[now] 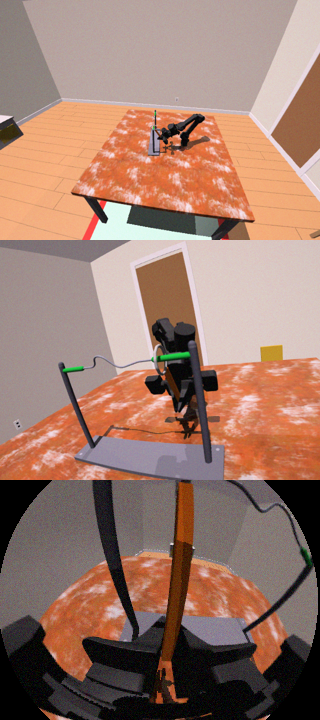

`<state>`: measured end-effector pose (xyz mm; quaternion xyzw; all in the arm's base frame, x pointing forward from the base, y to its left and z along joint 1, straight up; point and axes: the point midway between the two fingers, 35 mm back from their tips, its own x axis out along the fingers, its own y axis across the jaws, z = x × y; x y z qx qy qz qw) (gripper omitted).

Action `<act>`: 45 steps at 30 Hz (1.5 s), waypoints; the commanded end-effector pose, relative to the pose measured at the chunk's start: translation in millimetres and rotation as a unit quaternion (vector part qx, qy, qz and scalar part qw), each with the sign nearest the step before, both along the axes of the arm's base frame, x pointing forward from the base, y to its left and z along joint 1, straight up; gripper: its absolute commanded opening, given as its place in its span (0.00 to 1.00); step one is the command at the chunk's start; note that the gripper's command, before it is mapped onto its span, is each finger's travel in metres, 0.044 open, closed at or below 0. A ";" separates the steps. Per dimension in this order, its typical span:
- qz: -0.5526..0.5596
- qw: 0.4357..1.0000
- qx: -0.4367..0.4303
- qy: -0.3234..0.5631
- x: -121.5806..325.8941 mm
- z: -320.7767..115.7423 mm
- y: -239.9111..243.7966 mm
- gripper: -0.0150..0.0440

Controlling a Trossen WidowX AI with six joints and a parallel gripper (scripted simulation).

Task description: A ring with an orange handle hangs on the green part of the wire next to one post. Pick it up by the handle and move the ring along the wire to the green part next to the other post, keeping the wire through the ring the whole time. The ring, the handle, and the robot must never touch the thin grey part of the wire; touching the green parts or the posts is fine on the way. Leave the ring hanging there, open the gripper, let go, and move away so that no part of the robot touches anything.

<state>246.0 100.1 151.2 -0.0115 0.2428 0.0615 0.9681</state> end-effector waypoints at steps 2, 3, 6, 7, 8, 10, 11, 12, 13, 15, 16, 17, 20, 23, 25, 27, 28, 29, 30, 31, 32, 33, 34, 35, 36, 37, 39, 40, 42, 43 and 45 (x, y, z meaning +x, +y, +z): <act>-0.003 1.000 0.001 -0.002 1.2 1.8 4.9 0.00; -0.003 1.000 0.001 -0.002 1.2 1.6 4.9 0.00; -0.003 1.000 0.001 -0.002 1.3 -0.6 5.0 0.00; -0.003 1.000 0.001 -0.002 1.3 -1.8 5.1 0.00; -0.003 1.000 0.001 -0.002 1.4 -3.2 5.2 0.00; -0.003 1.000 0.001 -0.002 1.4 -6.4 5.3 0.00; -0.003 1.000 0.001 -0.002 1.5 -8.0 5.4 0.00; -0.003 1.000 0.001 -0.002 1.5 -9.7 5.4 0.00; -0.003 1.000 0.001 -0.002 1.5 -11.3 5.4 0.00; -0.003 1.000 0.001 -0.002 1.4 -14.6 5.5 0.00; -0.003 1.000 0.001 -0.002 1.4 -15.9 5.5 0.00; -0.003 1.000 0.001 -0.002 1.3 -16.7 5.5 0.00; -0.003 1.000 0.001 -0.002 1.3 -17.0 5.5 0.00; -0.003 1.000 0.001 -0.002 1.3 -17.0 5.5 0.00; -0.003 1.000 0.001 -0.002 1.3 -17.0 5.5 0.00; -0.003 1.000 0.001 -0.002 1.3 -17.0 5.5 0.00; -0.003 1.000 0.001 -0.002 1.3 -17.0 5.5 0.00; -0.003 1.000 0.001 -0.002 1.3 -17.0 5.5 0.00; -0.003 1.000 0.001 -0.002 1.3 -17.0 5.5 0.00; -0.003 1.000 0.001 -0.002 1.3 -17.0 5.5 0.00; -0.003 1.000 0.001 -0.002 1.3 -17.0 5.5 0.00; -0.003 1.000 0.001 -0.002 1.3 -17.0 5.5 0.00; -0.003 1.000 0.001 -0.002 1.3 -17.0 5.5 0.00; -0.003 1.000 0.001 -0.002 1.3 -17.0 5.5 0.00; -0.003 1.000 0.001 -0.002 1.3 -17.0 5.5 0.00; -0.003 1.000 0.001 -0.002 1.3 -17.0 5.5 0.00; -0.003 1.000 0.001 -0.002 1.3 -17.0 5.5 0.00; -0.003 1.000 0.001 -0.002 1.3 -17.0 5.5 0.00; 0.000 1.000 0.001 -0.002 1.1 -16.3 6.1 0.04; 0.000 1.000 0.001 -0.002 1.1 -16.3 6.1 0.09; 0.000 1.000 0.001 -0.002 1.1 -16.3 6.1 0.18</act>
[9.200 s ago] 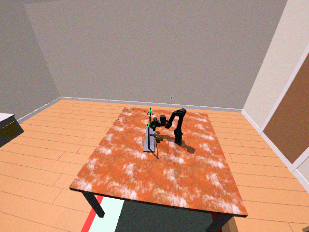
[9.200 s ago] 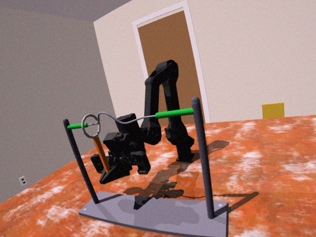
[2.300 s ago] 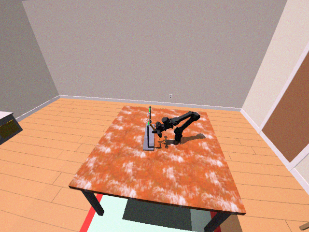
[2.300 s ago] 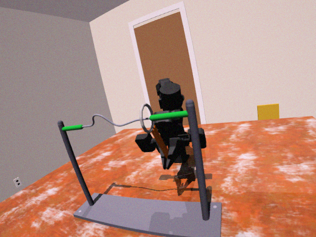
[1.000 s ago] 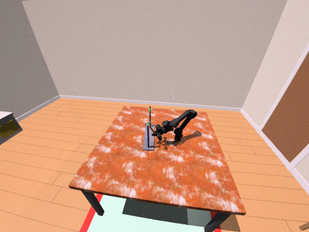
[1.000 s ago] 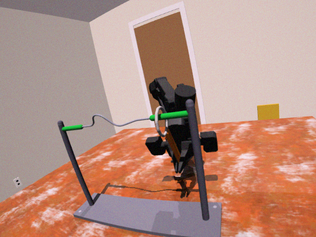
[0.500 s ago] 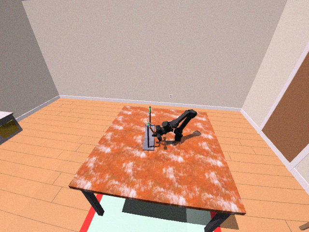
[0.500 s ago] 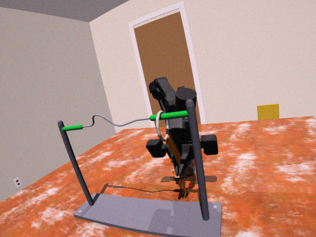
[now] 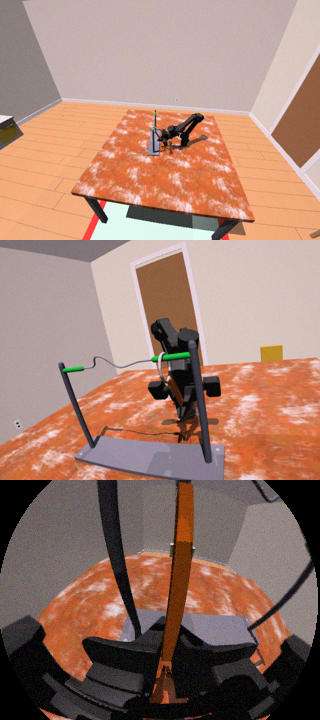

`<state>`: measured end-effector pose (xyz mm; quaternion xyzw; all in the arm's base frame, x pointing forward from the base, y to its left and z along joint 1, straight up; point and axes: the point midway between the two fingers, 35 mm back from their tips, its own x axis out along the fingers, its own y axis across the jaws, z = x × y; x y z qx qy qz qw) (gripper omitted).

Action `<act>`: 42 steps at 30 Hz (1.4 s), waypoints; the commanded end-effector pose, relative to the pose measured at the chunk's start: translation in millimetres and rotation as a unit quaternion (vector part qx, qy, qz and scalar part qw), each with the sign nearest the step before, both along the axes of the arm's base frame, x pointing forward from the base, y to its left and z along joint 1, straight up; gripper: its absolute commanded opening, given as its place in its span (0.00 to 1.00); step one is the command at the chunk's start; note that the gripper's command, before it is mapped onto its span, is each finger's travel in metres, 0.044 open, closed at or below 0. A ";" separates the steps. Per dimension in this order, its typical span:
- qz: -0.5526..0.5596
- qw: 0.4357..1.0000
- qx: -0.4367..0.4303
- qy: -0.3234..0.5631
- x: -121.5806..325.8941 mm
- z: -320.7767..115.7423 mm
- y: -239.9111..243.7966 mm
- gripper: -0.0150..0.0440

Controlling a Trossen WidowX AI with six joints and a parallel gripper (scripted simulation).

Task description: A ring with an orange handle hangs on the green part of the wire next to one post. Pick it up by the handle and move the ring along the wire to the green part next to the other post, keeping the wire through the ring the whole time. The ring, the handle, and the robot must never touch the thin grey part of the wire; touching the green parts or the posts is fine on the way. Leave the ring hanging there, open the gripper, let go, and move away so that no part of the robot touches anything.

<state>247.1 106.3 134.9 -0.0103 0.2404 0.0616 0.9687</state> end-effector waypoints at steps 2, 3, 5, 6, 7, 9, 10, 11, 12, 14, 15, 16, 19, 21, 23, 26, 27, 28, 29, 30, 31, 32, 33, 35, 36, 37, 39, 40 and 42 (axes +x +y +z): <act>0.000 1.000 0.000 0.000 0.0 0.0 0.0 0.27; 0.000 1.000 0.000 0.000 0.0 0.0 0.0 0.31; 0.000 1.000 0.000 0.000 0.0 0.0 0.0 0.40; 0.000 1.000 0.000 0.000 0.0 0.0 0.0 0.44; 0.000 1.000 0.000 0.000 -0.4 0.2 0.0 0.49; 0.000 1.000 0.000 0.001 -2.7 1.5 0.2 0.53; 0.000 1.000 0.000 0.001 -4.4 2.4 0.3 0.53; -0.001 1.000 0.000 0.001 -6.5 3.5 0.4 0.53; -0.001 1.000 0.000 0.002 -9.0 4.8 0.5 0.53; -0.001 1.000 0.000 0.003 -14.5 7.7 0.3 0.53; -0.002 1.000 0.000 0.003 -17.4 9.2 0.1 0.53; -0.002 1.000 0.000 0.003 -20.2 10.6 -0.2 0.53; -0.002 1.000 0.000 0.003 -28.7 14.9 -1.6 0.53; -0.003 1.000 0.000 0.003 -34.3 17.7 -2.9 0.53; -0.003 1.000 0.000 0.003 -39.9 20.5 -4.7 0.53; -0.003 1.000 0.000 0.002 -43.9 22.4 -6.2 0.53; -0.003 1.000 0.000 0.002 -43.9 22.4 -6.2 0.53; -0.003 1.000 0.000 0.002 -43.9 22.4 -6.2 0.53; -0.003 1.000 0.000 0.002 -43.9 22.4 -6.2 0.53; -0.003 1.000 0.000 0.002 -43.9 22.4 -6.2 0.53; -0.003 1.000 0.000 0.002 -43.9 22.4 -6.2 0.53; -0.003 1.000 0.000 0.002 -43.9 22.4 -6.2 0.53; -0.003 1.000 0.000 0.002 -43.9 22.4 -6.2 0.53; -0.003 1.000 0.000 0.002 -43.9 22.4 -6.2 0.53; -0.003 1.000 0.000 0.002 -43.9 22.4 -6.2 0.53; -0.003 1.000 0.000 0.002 -43.9 22.4 -6.2 0.53; -0.003 1.000 0.000 0.002 -43.9 22.4 -6.2 0.53; -0.003 1.000 0.000 0.002 -43.9 22.4 -6.2 0.53; -0.003 1.000 0.000 0.002 -43.9 22.4 -6.2 0.53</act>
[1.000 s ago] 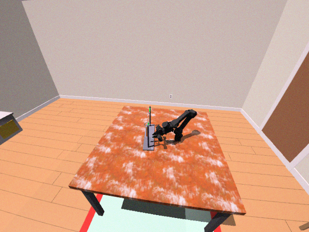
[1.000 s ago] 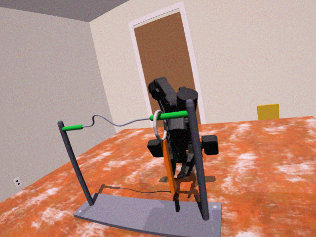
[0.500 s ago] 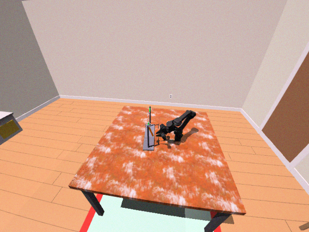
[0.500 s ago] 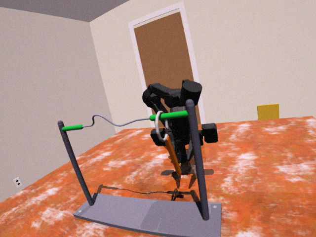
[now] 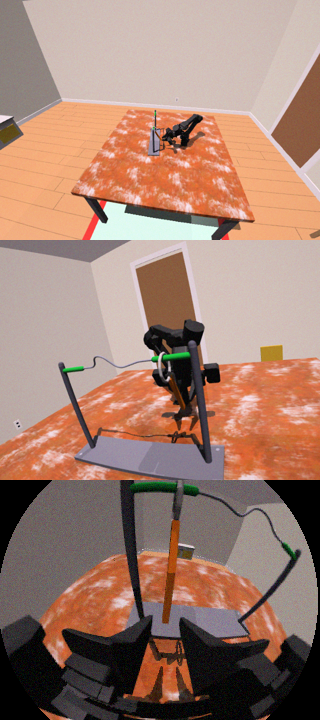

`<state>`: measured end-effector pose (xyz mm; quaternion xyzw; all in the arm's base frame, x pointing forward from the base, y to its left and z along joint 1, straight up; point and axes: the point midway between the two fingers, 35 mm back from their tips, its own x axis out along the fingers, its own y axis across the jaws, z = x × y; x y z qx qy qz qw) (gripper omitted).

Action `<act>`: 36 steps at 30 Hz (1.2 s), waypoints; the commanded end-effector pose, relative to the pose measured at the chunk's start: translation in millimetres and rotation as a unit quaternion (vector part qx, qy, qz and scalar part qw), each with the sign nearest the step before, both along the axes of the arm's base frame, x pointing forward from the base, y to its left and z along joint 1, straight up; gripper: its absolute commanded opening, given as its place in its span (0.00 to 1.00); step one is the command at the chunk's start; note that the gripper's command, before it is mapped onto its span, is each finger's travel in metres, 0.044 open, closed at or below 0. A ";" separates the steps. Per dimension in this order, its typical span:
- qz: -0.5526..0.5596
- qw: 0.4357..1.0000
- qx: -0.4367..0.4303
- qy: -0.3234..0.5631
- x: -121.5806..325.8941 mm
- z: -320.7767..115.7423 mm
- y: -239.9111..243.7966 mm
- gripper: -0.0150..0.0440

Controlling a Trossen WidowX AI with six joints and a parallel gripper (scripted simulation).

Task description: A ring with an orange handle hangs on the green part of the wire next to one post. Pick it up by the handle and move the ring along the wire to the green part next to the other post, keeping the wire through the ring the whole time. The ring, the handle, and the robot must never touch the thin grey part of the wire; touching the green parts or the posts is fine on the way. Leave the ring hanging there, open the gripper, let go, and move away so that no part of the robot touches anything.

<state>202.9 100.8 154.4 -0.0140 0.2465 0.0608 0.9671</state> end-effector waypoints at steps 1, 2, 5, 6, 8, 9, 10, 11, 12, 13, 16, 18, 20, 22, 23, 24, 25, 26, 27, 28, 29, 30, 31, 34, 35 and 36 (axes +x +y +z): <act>-0.003 1.000 0.004 -0.004 0.3 2.9 -0.7 0.53; -0.003 1.000 0.004 -0.004 0.3 2.9 -0.7 0.53; -0.003 1.000 0.004 -0.004 0.3 2.9 -0.7 0.53; -0.003 1.000 0.004 -0.004 0.3 2.9 -0.7 0.53; -0.003 1.000 0.004 -0.004 0.3 2.9 -0.7 0.53; -0.003 1.000 0.004 -0.004 0.3 2.9 -0.7 0.53; -0.003 1.000 0.004 -0.004 0.3 2.9 -0.7 0.53; -0.003 1.000 0.004 -0.004 0.3 2.9 -0.7 0.53; -0.003 1.000 0.004 -0.004 0.3 2.9 -0.7 0.53; -0.003 1.000 0.004 -0.004 0.3 2.9 -0.7 0.53; -0.003 1.000 0.004 -0.004 0.3 2.9 -0.7 0.53; -0.003 1.000 0.004 -0.004 0.3 2.9 -0.7 0.53; 0.000 1.000 0.001 -0.001 -1.1 1.1 0.0 0.57; -0.001 1.000 0.001 0.002 -9.4 4.9 0.2 0.66; -0.001 1.000 0.001 0.002 -15.7 8.2 -0.3 0.70; -0.001 1.000 0.001 0.002 -21.9 11.7 -1.3 0.75; 0.000 1.000 0.000 0.000 -27.8 15.6 -2.8 0.79; 0.001 1.000 0.000 -0.003 -33.4 19.7 -4.8 0.84; 0.002 1.000 0.000 -0.006 -37.5 23.1 -6.7 0.88; 0.002 1.000 0.000 -0.008 -39.9 25.3 -8.0 0.93; 0.003 1.000 0.000 -0.009 -40.7 26.0 -8.5 0.97; 0.003 1.000 0.000 -0.009 -40.7 26.0 -8.5 1.00; 0.003 1.000 0.000 -0.009 -40.7 26.0 -8.5 1.00; 0.003 1.000 0.000 -0.009 -40.7 26.0 -8.5 1.00; 0.003 1.000 0.000 -0.009 -40.7 26.0 -8.5 1.00; 0.003 1.000 0.000 -0.009 -40.7 26.0 -8.5 1.00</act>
